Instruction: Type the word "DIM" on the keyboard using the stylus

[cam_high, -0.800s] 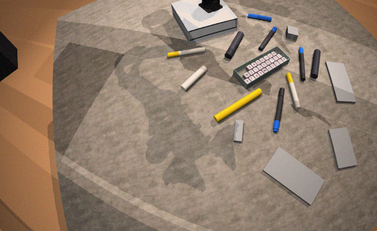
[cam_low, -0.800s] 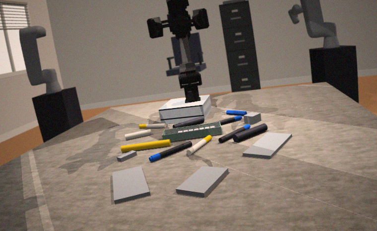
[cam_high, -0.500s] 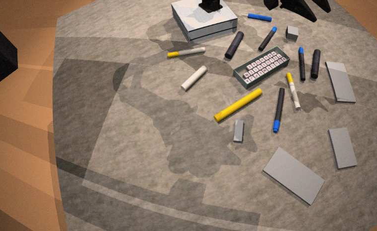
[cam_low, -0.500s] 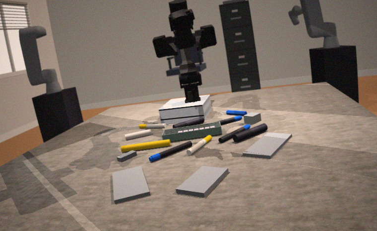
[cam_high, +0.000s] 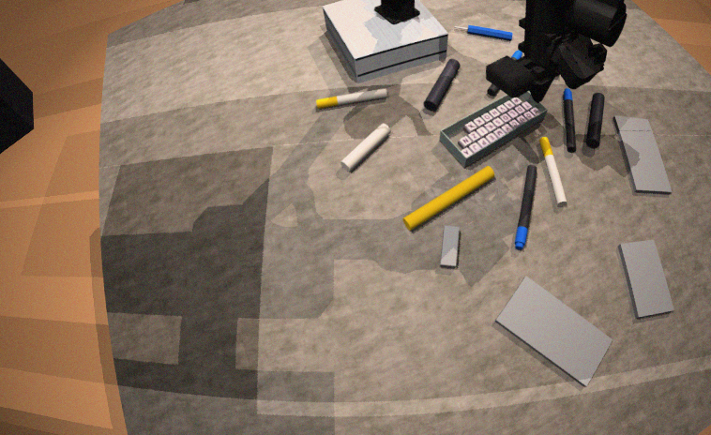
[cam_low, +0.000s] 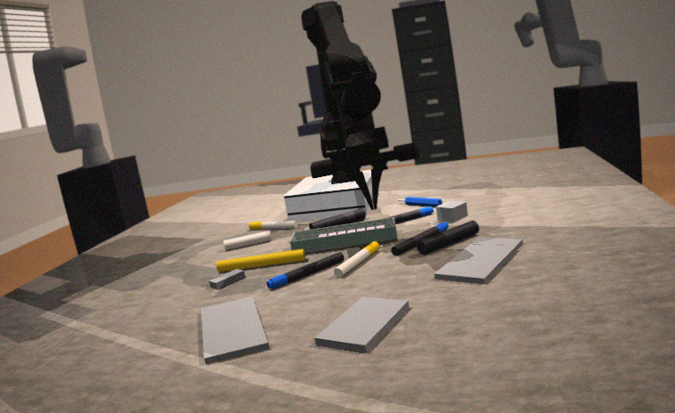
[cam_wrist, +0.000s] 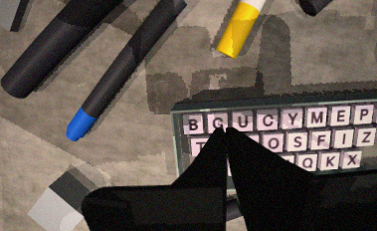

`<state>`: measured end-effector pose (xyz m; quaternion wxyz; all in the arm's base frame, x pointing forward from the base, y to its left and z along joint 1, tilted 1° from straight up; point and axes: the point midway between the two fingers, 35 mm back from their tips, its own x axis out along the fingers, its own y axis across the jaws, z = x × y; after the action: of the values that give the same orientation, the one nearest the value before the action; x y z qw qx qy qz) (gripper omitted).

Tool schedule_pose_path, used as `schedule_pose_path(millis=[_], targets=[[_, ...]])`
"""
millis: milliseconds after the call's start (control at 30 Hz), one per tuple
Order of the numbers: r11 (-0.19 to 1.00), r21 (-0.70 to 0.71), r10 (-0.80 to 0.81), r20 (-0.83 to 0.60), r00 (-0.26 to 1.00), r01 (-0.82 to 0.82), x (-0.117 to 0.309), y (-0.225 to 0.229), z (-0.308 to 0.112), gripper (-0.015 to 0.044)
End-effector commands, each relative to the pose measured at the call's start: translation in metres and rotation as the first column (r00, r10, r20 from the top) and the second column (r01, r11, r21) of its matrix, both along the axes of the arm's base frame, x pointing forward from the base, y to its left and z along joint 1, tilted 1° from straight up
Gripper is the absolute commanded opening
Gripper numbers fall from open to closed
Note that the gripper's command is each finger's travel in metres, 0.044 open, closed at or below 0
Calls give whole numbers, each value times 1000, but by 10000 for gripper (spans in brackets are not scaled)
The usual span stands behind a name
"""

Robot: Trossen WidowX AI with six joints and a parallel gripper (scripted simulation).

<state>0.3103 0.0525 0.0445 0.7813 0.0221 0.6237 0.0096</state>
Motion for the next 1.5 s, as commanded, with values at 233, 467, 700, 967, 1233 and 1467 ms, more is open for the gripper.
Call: schedule_pose_path(millis=[233,467,700,967,1233,1467], targets=[[999,-36,3,-175,985,-9,-19,2,-22,0],[999,-40,2,-175,985,-9,-18,-43,-22,0],[999,-42,1,-175,985,-9,-19,-61,-22,0],[999,-44,1,-175,985,-9,-18,-79,-22,0],[999,-49,0,-175,985,-9,-20,-123,-22,0],[999,-48,0,-176,984,-9,-26,-117,-22,0]])
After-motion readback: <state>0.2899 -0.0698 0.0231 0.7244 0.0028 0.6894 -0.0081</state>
